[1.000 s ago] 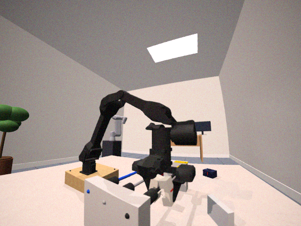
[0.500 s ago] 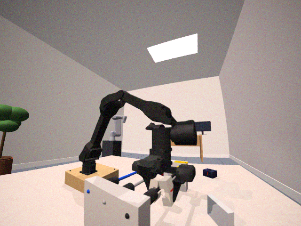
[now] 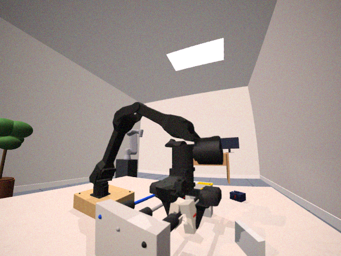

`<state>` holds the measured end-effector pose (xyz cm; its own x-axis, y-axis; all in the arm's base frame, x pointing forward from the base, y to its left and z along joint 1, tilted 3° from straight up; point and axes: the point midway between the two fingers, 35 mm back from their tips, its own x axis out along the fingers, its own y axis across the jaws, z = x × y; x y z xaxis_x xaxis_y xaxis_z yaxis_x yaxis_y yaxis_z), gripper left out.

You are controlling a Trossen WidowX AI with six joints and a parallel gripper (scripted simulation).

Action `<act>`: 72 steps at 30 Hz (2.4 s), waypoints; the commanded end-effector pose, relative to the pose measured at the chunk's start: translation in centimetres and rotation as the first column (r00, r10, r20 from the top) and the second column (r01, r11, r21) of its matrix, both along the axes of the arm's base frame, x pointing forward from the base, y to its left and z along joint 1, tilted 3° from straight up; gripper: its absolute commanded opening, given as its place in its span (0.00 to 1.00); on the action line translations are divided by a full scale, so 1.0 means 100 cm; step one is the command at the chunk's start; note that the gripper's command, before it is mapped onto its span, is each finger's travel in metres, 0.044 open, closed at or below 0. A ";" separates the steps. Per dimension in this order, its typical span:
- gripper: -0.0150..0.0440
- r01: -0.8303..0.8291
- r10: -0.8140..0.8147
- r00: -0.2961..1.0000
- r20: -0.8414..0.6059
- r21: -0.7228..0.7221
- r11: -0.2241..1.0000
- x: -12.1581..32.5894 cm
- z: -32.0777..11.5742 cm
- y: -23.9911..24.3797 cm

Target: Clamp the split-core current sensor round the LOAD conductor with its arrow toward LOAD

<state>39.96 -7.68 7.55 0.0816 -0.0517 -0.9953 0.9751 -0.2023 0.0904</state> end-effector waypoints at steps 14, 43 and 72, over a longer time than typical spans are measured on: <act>0.25 0.001 -0.001 1.000 0.001 0.000 1.000 0.000 0.000 0.000; 0.25 -0.001 0.001 1.000 -0.002 0.001 1.000 0.000 0.004 0.000; 0.57 0.000 0.000 1.000 -0.013 0.002 1.000 -0.001 0.011 0.000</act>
